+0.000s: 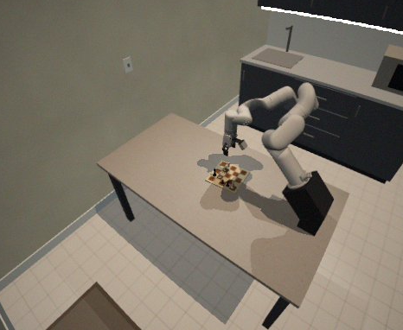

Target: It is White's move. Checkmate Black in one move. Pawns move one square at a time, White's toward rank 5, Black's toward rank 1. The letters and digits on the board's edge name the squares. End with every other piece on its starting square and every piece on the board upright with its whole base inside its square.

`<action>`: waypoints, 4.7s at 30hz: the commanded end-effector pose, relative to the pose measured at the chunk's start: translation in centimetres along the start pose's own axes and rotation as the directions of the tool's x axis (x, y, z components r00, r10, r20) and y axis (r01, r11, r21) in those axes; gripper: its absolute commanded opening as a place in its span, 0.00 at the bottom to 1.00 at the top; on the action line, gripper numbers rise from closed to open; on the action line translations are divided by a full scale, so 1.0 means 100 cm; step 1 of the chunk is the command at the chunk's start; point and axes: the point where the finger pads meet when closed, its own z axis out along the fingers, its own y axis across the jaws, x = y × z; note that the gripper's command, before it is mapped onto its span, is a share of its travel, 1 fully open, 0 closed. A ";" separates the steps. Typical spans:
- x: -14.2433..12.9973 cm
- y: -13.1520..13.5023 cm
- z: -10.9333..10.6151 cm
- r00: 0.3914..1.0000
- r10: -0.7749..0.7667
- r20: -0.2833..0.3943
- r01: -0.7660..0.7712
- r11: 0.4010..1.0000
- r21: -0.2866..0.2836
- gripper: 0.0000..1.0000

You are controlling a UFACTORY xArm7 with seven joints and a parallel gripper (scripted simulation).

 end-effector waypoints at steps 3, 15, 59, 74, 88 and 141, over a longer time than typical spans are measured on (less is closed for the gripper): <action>-0.001 -0.001 0.015 0.934 -0.357 0.003 0.357 0.934 -0.002 1.00; 0.000 -0.001 0.035 0.655 -0.756 -0.007 0.756 0.655 0.011 1.00; 0.001 -0.001 0.038 0.205 -0.979 0.008 0.979 0.205 -0.005 0.37; 0.001 -0.001 0.042 0.205 -0.979 0.009 0.979 0.205 -0.005 0.37; 0.001 -0.001 0.060 0.205 -0.979 0.009 0.979 0.205 -0.005 0.37; 0.001 -0.001 0.089 0.205 -0.979 0.009 0.979 0.205 -0.005 0.37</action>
